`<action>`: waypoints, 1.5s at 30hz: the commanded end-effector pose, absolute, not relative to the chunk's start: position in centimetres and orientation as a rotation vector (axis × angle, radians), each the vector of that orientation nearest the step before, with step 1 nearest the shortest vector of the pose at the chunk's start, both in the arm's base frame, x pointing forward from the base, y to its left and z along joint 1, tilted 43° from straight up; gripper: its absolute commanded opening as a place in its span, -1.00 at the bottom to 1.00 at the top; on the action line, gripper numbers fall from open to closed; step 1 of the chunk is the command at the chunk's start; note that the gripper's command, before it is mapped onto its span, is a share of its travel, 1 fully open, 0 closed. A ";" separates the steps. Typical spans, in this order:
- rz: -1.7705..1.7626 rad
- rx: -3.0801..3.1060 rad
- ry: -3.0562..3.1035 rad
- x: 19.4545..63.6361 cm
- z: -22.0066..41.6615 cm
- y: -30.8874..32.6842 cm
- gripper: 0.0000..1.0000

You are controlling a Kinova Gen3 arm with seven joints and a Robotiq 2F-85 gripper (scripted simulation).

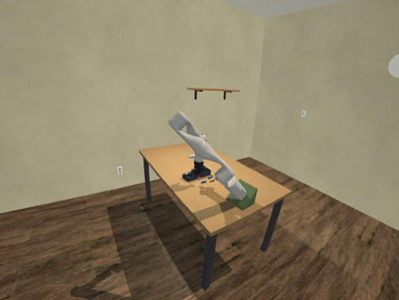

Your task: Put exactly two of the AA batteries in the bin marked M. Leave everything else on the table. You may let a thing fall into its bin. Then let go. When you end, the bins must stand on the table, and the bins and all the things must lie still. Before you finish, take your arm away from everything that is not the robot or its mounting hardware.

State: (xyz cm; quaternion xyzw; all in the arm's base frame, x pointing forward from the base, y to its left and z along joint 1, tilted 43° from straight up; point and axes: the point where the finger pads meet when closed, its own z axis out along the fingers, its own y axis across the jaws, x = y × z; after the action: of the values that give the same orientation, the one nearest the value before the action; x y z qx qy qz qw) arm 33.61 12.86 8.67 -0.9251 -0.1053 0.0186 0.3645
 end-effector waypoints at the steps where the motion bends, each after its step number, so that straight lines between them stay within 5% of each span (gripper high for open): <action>1: 0.045 -2.380 -0.270 33.7 8.7 12.8 -0.82; 11: 0.045 -2.380 -0.270 33.7 9.2 12.4 -0.82; 23: 0.045 -2.380 -0.270 38.9 6.9 10.6 -0.82; 36: -0.258 -2.184 -1.023 45.6 3.8 8.3 -0.82; 45: -0.417 -1.994 -1.403 45.8 3.7 8.3 -0.82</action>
State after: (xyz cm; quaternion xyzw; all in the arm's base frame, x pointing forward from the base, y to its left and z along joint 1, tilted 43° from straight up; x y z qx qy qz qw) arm 45.69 8.66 3.72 -0.7762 -0.5161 -0.1444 0.3320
